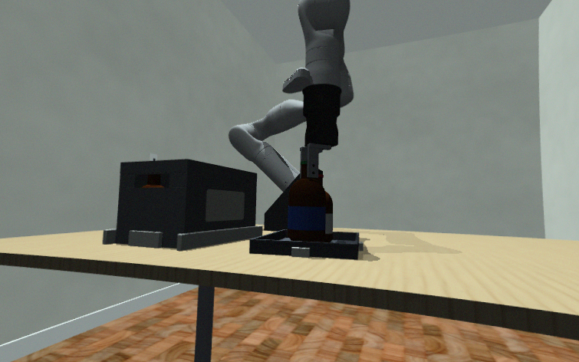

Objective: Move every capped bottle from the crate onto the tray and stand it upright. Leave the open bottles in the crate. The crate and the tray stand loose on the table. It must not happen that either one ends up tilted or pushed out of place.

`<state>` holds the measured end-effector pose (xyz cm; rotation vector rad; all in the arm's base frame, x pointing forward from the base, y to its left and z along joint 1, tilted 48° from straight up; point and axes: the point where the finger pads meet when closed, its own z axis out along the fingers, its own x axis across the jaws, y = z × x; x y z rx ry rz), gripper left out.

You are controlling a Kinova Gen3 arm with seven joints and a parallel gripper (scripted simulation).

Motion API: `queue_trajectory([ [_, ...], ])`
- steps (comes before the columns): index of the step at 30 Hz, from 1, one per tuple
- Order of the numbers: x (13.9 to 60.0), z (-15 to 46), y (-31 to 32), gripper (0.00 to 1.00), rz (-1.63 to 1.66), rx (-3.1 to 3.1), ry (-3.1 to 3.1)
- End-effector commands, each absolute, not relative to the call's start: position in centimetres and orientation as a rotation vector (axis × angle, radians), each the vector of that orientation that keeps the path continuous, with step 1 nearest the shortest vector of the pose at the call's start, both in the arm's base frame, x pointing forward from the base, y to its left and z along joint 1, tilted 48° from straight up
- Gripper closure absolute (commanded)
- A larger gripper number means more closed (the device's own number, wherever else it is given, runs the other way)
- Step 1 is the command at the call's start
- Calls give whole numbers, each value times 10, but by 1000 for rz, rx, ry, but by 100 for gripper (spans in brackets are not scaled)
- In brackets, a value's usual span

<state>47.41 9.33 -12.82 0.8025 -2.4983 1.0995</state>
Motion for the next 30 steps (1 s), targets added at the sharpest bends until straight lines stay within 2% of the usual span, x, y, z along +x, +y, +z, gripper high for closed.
queue_trajectory([
  [1, 476, -132, 95, 100, 1092, 826, -2501],
  [30, 475, -135, 90, 100, 1093, 822, -2501],
])
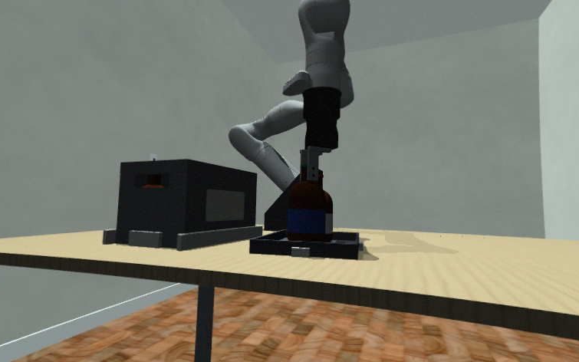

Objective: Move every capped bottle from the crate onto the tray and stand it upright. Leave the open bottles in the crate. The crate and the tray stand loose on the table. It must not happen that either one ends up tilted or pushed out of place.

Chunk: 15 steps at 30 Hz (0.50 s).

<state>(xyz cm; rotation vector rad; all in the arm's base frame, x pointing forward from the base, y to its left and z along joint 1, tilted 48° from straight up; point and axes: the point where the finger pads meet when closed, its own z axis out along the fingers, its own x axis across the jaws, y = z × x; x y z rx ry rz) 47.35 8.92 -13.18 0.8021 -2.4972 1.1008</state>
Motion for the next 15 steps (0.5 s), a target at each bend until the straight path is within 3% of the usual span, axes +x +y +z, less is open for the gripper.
queue_trajectory([
  [1, 475, -136, 90, 100, 1093, 823, -2501],
  [15, 475, -137, 88, 100, 1094, 819, -2501],
])
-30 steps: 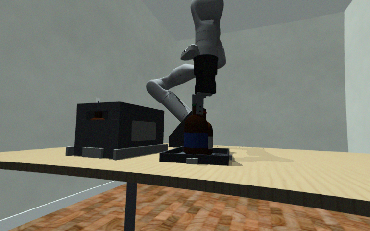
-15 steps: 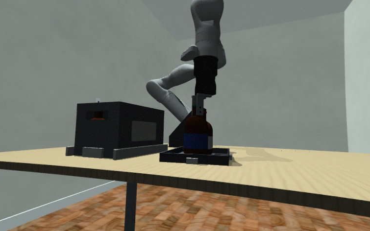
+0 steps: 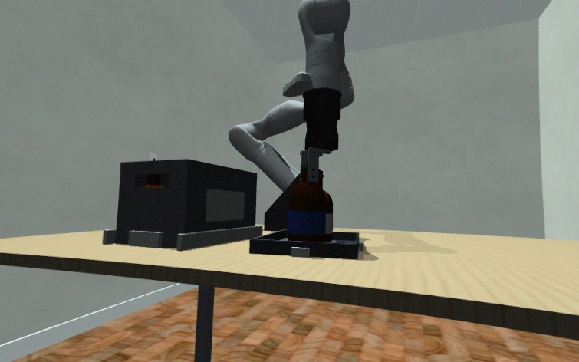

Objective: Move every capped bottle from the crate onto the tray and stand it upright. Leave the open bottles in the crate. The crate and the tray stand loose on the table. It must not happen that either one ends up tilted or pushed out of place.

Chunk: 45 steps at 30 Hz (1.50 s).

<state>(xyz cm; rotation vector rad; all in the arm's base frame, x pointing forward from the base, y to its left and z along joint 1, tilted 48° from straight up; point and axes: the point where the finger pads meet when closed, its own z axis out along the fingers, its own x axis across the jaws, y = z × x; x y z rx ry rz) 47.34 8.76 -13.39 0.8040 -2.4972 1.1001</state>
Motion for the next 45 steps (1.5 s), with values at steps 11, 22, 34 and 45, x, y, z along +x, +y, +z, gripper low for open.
queue_trajectory([
  [11, 474, -136, 87, 100, 1098, 812, -2500],
  [22, 475, -139, 87, 100, 1092, 826, -2501],
  [34, 475, -139, 87, 100, 1094, 820, -2501],
  [45, 475, -137, 87, 100, 1097, 813, -2501],
])
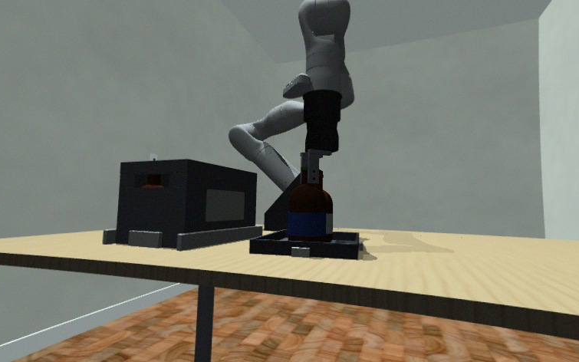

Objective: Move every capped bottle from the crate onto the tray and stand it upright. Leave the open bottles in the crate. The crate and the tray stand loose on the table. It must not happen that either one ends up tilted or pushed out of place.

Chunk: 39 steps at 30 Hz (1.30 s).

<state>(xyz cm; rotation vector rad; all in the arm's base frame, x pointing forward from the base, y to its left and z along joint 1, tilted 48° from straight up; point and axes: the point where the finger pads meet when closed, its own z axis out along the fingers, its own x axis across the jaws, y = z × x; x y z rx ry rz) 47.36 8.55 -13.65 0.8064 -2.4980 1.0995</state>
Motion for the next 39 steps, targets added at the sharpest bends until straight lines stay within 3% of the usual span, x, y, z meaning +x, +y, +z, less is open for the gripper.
queue_trajectory([
  [1, 475, -138, 87, 100, 1097, 814, -2501],
  [39, 476, -141, 88, 100, 1094, 822, -2500],
])
